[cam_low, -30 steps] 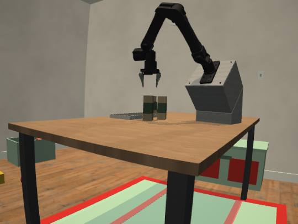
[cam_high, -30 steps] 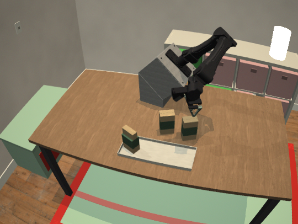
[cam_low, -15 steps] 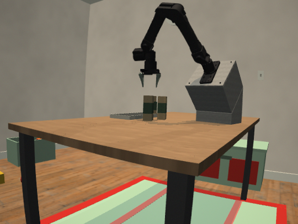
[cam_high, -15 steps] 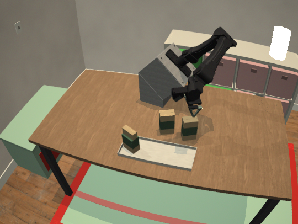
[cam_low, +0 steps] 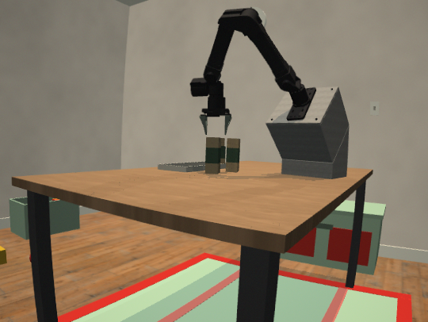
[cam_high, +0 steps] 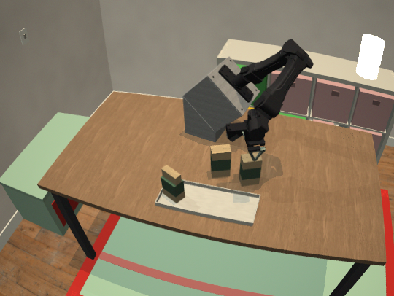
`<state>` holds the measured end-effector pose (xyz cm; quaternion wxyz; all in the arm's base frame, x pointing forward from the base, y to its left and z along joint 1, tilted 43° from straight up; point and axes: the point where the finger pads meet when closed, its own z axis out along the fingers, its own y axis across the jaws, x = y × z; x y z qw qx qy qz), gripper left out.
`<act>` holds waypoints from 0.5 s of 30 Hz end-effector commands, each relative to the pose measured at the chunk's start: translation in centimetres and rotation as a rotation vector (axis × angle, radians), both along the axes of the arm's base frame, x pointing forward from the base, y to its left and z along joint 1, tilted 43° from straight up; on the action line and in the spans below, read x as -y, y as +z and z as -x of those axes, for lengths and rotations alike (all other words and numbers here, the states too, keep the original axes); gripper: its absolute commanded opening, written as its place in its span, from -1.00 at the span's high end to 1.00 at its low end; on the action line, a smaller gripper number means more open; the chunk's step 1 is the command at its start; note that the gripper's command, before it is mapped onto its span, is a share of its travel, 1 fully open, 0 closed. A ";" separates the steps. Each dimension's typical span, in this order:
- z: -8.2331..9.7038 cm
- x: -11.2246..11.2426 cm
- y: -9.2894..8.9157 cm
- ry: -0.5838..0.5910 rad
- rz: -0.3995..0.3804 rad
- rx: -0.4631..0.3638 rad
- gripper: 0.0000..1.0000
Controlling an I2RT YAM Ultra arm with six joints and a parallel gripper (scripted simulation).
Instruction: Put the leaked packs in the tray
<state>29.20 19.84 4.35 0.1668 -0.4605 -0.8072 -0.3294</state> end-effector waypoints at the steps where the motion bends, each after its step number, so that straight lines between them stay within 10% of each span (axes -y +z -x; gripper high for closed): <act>1: -1.5 0.6 0.9 -0.041 -0.002 0.057 -0.54; 15: -1.4 0.6 0.9 -0.039 0.000 0.053 -0.54</act>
